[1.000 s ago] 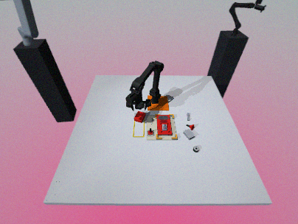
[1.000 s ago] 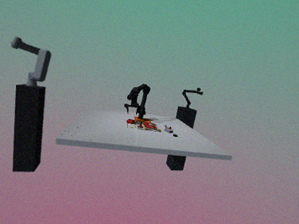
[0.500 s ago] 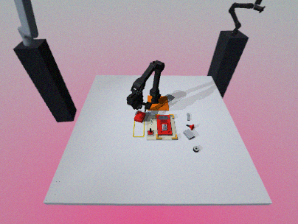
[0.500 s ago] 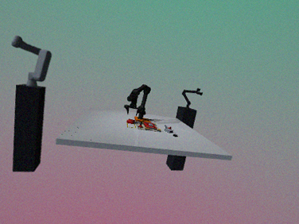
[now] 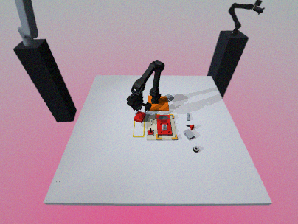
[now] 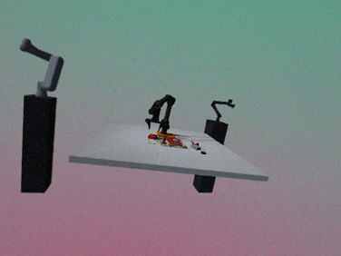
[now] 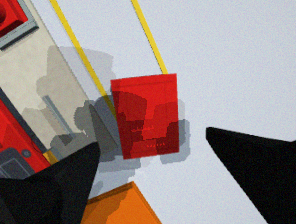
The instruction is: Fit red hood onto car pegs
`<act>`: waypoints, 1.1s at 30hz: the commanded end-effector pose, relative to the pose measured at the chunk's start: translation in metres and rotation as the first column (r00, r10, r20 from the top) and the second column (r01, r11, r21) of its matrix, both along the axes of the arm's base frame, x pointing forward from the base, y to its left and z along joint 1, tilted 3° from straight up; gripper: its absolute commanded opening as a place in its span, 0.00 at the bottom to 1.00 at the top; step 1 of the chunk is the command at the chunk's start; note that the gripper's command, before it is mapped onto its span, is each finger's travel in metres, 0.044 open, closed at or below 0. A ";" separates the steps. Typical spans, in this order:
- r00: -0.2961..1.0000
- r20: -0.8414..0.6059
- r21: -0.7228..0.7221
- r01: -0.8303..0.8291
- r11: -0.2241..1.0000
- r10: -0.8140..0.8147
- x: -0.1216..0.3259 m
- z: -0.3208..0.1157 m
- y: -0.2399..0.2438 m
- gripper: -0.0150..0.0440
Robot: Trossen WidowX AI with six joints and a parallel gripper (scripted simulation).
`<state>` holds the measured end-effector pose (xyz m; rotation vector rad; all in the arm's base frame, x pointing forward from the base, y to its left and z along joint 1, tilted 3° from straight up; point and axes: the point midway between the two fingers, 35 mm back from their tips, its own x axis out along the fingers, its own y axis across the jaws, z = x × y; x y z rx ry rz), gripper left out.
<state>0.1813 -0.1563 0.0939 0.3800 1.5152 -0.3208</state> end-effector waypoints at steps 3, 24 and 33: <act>1.000 -0.003 -0.002 0.004 1.000 -0.004 0.000 -0.005 -0.001 1.00; 1.000 -0.003 -0.002 0.004 1.000 -0.004 0.001 -0.020 0.000 1.00; 1.000 -0.003 -0.002 0.004 1.000 -0.004 0.002 -0.026 0.000 1.00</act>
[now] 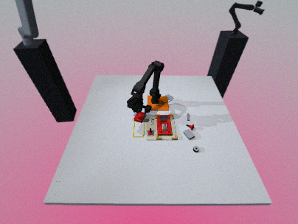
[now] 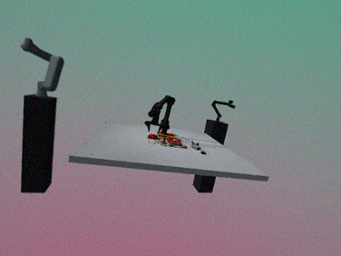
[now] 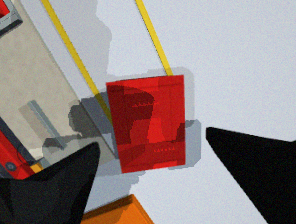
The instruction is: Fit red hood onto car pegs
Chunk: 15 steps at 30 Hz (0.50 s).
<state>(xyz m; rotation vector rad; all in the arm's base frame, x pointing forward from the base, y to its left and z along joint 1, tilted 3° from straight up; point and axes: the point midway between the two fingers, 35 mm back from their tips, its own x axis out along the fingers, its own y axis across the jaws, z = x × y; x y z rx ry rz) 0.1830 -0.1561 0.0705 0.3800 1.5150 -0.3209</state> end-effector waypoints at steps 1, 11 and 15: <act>1.000 -0.003 -0.002 0.004 1.000 -0.004 0.000 -0.004 0.000 1.00; 1.000 -0.003 -0.002 0.004 1.000 -0.004 0.000 -0.011 0.000 1.00; 1.000 -0.003 -0.002 0.004 1.000 -0.004 0.000 -0.013 0.000 1.00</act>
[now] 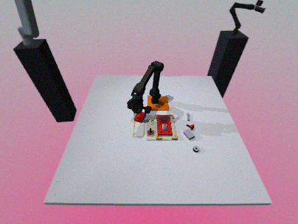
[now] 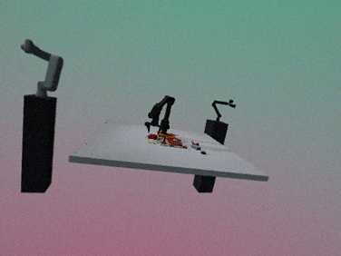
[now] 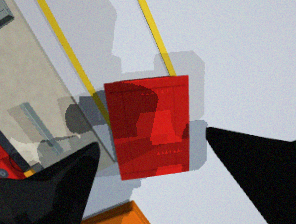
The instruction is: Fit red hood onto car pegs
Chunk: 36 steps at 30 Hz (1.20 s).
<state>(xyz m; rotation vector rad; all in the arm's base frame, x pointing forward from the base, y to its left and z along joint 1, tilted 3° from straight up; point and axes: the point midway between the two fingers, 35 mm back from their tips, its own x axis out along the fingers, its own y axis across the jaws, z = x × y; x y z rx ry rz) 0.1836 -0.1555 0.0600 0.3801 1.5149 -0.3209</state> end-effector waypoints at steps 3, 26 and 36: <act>1.000 -0.003 -0.002 0.004 1.000 -0.004 0.000 -0.005 0.000 1.00; 1.000 -0.003 -0.002 0.004 1.000 -0.004 0.000 -0.017 0.001 1.00; 1.000 -0.003 -0.002 0.004 1.000 -0.004 0.001 -0.022 0.001 1.00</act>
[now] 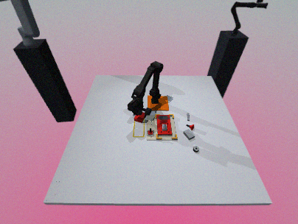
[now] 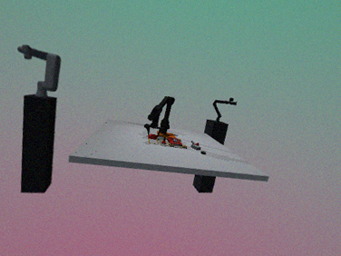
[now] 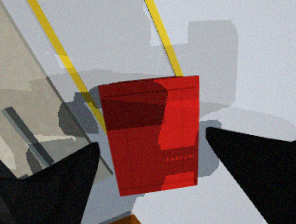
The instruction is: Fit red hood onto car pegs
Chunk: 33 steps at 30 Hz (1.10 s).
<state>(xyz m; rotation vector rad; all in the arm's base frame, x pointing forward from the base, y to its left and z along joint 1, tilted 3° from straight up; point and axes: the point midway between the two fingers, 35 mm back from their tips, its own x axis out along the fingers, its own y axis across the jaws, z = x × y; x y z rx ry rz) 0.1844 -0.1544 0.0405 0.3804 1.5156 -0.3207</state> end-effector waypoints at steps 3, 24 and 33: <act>1.000 -0.002 -0.002 0.004 1.000 -0.004 0.000 -0.004 0.000 1.00; 1.000 0.000 0.000 0.000 1.000 0.000 0.000 -0.009 0.000 0.84; 1.000 -0.001 0.001 0.000 1.000 0.000 0.000 -0.009 0.001 0.71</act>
